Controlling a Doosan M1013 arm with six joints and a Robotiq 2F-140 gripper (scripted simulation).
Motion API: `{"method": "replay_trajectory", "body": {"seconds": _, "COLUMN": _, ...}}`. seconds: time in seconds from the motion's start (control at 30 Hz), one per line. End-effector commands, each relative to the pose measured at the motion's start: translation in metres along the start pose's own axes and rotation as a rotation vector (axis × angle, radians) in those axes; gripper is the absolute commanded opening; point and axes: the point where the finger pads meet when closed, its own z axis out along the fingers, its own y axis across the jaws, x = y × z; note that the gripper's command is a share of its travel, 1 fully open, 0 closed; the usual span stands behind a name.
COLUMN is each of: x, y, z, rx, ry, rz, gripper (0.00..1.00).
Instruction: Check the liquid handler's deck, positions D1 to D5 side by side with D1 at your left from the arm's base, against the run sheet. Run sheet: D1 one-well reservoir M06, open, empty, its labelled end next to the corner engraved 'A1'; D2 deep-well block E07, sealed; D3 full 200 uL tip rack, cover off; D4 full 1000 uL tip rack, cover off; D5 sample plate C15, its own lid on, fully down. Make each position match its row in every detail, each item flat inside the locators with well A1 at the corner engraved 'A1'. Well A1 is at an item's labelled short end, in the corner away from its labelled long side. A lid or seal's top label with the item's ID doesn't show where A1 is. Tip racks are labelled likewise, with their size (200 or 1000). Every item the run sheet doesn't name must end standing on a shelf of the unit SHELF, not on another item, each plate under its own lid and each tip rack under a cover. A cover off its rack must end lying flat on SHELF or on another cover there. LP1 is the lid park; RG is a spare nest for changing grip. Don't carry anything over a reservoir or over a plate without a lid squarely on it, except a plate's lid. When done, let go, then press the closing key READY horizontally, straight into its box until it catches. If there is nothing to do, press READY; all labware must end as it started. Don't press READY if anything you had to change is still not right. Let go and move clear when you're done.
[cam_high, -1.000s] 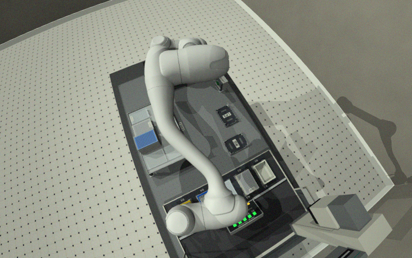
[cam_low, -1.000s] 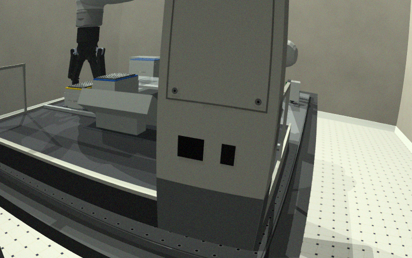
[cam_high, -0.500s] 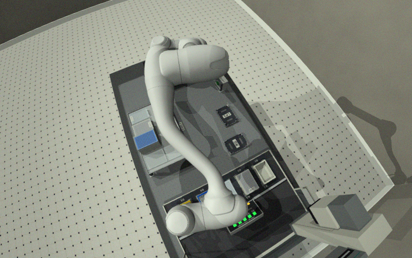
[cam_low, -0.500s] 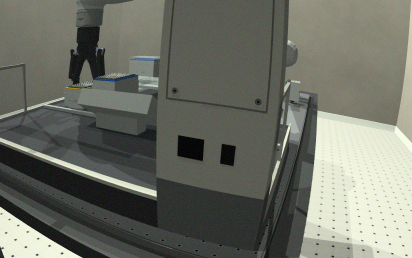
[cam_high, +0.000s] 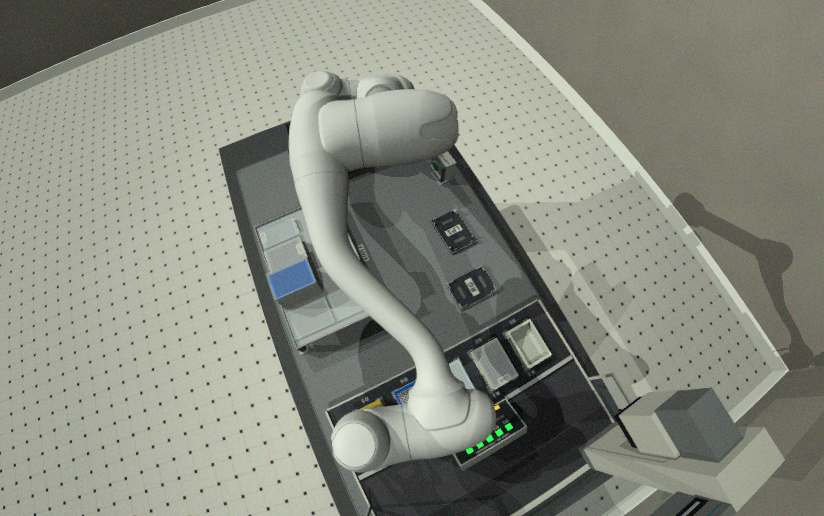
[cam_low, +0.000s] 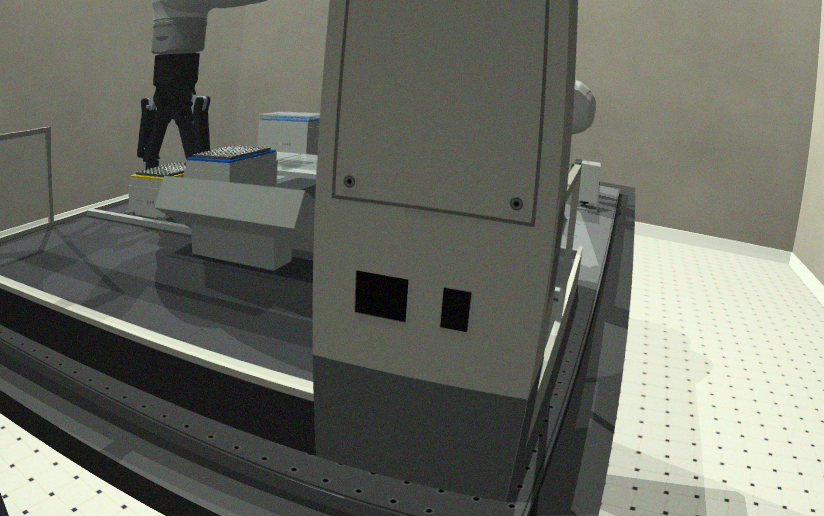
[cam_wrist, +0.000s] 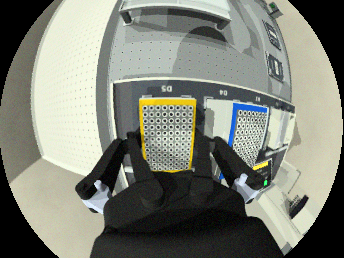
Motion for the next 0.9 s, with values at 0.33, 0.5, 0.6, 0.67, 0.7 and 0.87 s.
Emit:
{"method": "replay_trajectory", "body": {"seconds": 0.33, "x": -0.001, "y": 0.0, "z": -0.002, "rx": 0.0, "ry": -0.002, "rz": 0.0, "gripper": 0.1}}
{"method": "replay_trajectory", "body": {"seconds": 0.5, "x": 0.0, "y": 0.0, "z": -0.01, "rx": 0.0, "ry": -0.002, "rz": 0.0, "gripper": 0.1}}
{"method": "replay_trajectory", "body": {"seconds": 0.6, "x": 0.0, "y": 0.0, "z": -0.013, "rx": 0.0, "ry": -0.002, "rz": 0.0, "gripper": 0.1}}
{"method": "replay_trajectory", "body": {"seconds": 0.67, "x": 0.0, "y": 0.0, "z": -0.015, "rx": 0.0, "ry": -0.002, "rz": 0.0, "gripper": 0.1}}
{"method": "replay_trajectory", "body": {"seconds": 0.7, "x": 0.0, "y": 0.0, "z": -0.017, "rx": 0.0, "ry": -0.002, "rz": 0.0, "gripper": 0.1}}
{"method": "replay_trajectory", "body": {"seconds": 0.87, "x": 0.0, "y": 0.0, "z": -0.025, "rx": 0.0, "ry": -0.002, "rz": 0.0, "gripper": 0.1}}
